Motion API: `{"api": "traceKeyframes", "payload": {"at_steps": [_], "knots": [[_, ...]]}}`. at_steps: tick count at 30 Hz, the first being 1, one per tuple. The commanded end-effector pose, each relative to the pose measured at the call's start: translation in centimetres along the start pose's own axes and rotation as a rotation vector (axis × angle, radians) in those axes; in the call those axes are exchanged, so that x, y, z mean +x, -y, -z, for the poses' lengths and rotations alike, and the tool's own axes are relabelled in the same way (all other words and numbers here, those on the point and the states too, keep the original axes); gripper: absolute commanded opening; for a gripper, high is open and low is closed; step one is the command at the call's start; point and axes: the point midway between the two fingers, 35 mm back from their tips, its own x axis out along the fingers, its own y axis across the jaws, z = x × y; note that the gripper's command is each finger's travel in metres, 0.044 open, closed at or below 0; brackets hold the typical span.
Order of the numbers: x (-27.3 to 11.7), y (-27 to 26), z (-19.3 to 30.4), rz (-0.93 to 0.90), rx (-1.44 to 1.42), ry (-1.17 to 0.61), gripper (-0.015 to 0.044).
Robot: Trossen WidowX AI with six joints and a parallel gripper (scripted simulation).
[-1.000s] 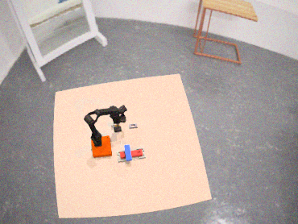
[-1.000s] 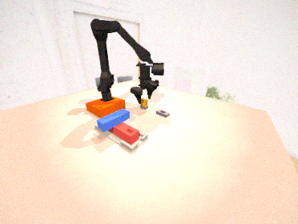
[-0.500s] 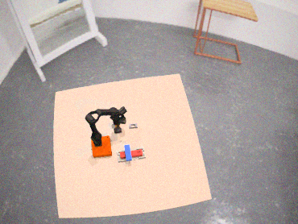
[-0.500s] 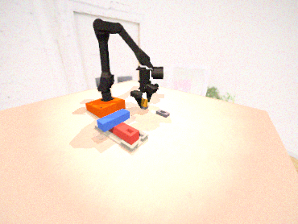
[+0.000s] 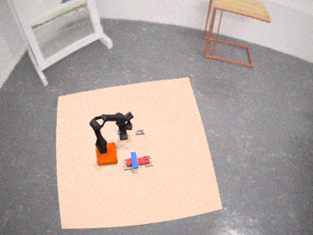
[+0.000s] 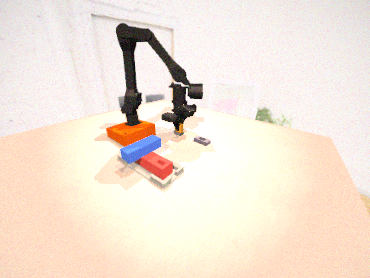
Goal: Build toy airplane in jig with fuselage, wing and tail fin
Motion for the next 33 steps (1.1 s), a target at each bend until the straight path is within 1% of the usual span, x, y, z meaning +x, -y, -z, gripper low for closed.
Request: {"api": "traceKeyframes", "payload": {"at_steps": [1,3,7,33], "knots": [[0.1,0.0,0.1,-0.003,0.004,-0.004,0.0013],[0.1,0.0,0.1,-0.003,0.004,-0.004,0.0],[-0.4,-0.1,0.0,-0.003,0.004,-0.004,0.0],[-8.2,-0.5,-0.7,-0.003,0.003,-0.003,0.0]]}}
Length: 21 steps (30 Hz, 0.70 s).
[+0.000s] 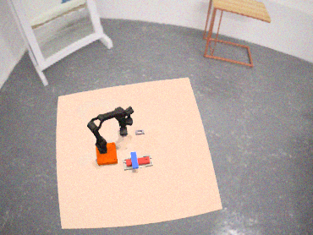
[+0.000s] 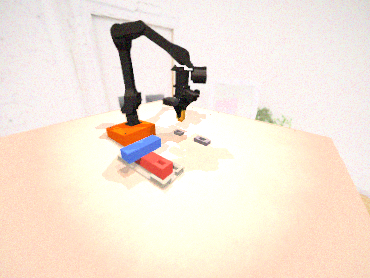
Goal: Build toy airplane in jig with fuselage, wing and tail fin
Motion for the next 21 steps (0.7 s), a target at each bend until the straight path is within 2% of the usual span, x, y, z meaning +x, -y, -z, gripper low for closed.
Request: {"api": "traceKeyframes", "payload": {"at_steps": [1,15,21], "knots": [[-1.8,-0.1,0.0,-0.01,-0.004,0.009,0.0],[-6.2,0.4,0.7,-0.01,-0.004,0.009,0.0],[-6.4,0.5,0.7,-0.01,-0.004,0.009,0.0]]}}
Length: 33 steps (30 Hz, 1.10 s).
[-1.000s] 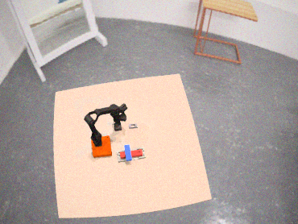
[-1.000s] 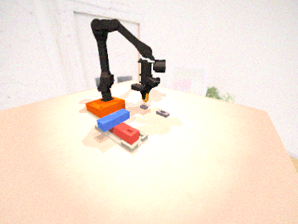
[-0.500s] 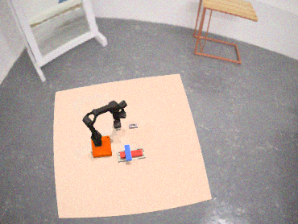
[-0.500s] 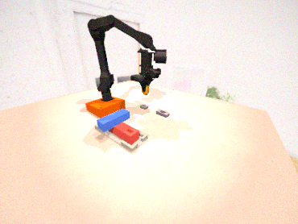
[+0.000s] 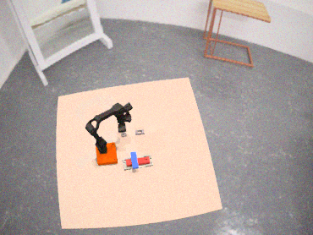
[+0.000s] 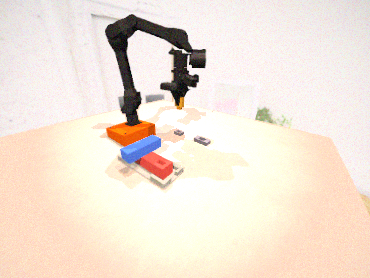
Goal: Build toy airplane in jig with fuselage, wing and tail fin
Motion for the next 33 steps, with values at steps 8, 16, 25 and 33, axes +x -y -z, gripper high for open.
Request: {"api": "traceKeyframes", "payload": {"at_steps": [8,16,25,33], "knots": [[-0.4,0.9,-1.4,-0.007,0.001,0.01,0.0],[-0.2,2.0,-3.1,-0.006,0.002,0.013,0.0],[0.0,3.5,-5.0,-0.003,0.008,0.017,0.0],[0.3,5.0,-6.5,-0.001,0.01,0.019,0.0]]}}
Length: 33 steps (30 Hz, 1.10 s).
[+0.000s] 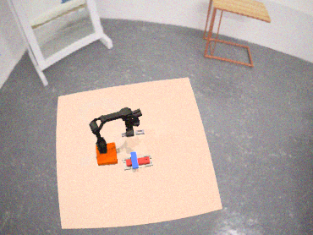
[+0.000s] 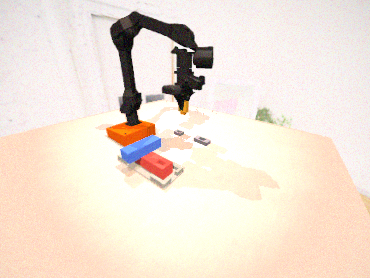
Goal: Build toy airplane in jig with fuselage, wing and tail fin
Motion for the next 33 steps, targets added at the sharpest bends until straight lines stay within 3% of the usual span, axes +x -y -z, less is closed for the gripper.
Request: {"api": "traceKeyframes", "payload": {"at_steps": [1,33], "knots": [[0.2,0.9,-1.1,0.007,-0.003,0.003,0.0],[1.5,8.4,-6.0,0.019,0.002,0.01,0.0]]}}
